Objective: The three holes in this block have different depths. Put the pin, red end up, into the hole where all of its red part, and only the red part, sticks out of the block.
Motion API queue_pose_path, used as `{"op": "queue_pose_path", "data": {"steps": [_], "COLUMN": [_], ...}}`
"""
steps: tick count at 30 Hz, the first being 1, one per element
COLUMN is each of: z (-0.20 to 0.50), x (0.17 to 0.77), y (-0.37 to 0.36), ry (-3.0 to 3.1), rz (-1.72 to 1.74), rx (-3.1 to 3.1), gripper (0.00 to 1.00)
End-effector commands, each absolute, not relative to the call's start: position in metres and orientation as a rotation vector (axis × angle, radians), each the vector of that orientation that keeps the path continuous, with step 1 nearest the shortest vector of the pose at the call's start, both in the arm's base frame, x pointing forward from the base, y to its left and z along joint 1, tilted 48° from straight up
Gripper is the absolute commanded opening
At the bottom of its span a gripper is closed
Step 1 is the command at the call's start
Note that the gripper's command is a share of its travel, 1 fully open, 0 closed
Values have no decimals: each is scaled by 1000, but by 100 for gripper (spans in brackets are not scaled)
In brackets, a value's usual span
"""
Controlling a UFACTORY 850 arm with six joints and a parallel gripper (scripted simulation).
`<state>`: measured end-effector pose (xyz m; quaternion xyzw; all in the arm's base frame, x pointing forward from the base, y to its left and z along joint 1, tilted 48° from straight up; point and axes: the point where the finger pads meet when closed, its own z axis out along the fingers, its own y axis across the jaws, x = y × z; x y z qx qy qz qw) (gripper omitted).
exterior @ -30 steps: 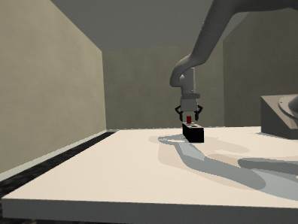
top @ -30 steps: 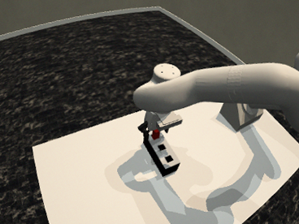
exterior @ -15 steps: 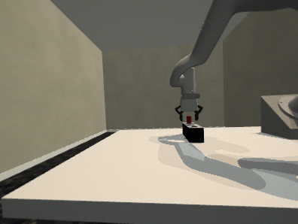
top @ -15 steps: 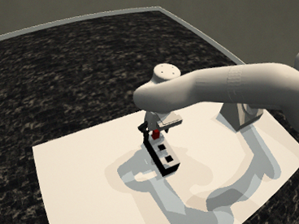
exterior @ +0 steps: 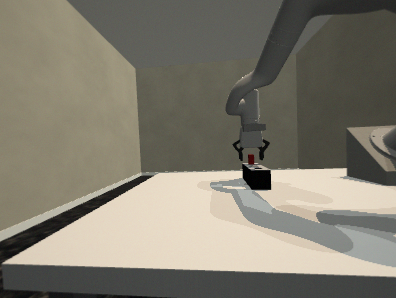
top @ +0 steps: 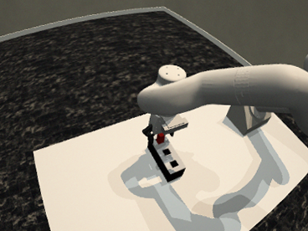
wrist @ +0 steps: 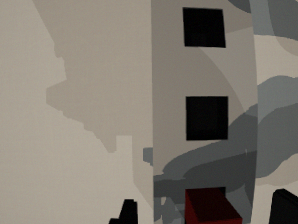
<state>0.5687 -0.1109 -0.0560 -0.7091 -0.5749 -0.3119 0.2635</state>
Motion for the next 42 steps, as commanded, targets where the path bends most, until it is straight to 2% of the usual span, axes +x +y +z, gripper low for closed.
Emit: {"op": "queue_pose_path", "data": {"steps": [1,42], "z": [-49,-33], "x": [569,565], "y": [-119,-138], "ry": [-1556,-1556], "rz": [-846,-846], "rx": [-1920,-1920], "gripper": [100,100]}}
